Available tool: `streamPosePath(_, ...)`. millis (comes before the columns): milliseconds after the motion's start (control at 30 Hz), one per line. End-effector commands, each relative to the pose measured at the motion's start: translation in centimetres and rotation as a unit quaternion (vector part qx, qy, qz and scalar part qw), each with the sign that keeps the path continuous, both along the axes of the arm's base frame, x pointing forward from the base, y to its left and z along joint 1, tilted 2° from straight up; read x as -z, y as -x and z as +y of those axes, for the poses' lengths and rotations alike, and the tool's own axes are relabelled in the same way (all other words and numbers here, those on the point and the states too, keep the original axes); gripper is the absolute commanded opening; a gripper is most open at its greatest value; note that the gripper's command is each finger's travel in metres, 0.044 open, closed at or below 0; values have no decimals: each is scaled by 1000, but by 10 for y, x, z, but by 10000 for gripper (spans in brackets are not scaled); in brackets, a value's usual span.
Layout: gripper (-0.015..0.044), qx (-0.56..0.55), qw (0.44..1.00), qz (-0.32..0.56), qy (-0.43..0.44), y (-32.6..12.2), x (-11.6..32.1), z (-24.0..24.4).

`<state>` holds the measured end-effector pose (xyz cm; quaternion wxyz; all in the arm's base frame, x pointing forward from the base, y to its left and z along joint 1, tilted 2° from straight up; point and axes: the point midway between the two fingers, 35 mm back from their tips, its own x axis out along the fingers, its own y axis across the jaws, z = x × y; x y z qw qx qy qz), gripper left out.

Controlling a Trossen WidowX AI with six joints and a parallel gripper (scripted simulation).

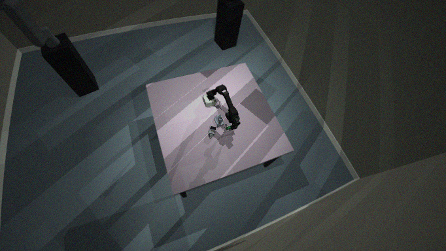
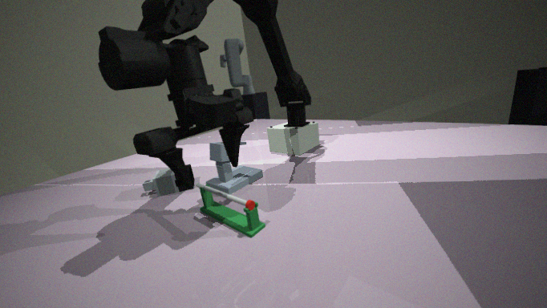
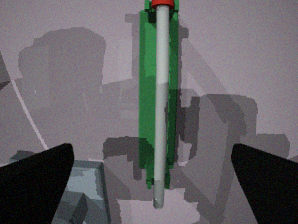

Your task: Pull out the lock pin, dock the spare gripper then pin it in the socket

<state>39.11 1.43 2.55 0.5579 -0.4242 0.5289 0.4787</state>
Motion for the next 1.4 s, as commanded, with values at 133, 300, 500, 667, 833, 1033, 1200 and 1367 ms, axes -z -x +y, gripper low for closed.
streamPosePath(133,440,0,1000,1,0,0,-19,0)
streamPosePath(300,440,0,1000,2,0,0,-30,0)
streamPosePath(500,440,0,1000,3,0,1,-43,0)
streamPosePath(667,440,0,1000,3,0,0,-45,0)
streamPosePath(833,440,0,1000,3,0,-1,-78,0)
streamPosePath(1033,440,0,1000,3,0,0,-96,0)
streamPosePath(1200,440,178,982,-59,26,-8,-78,-35)
streamPosePath(1367,440,423,893,-147,34,-7,-66,-86)
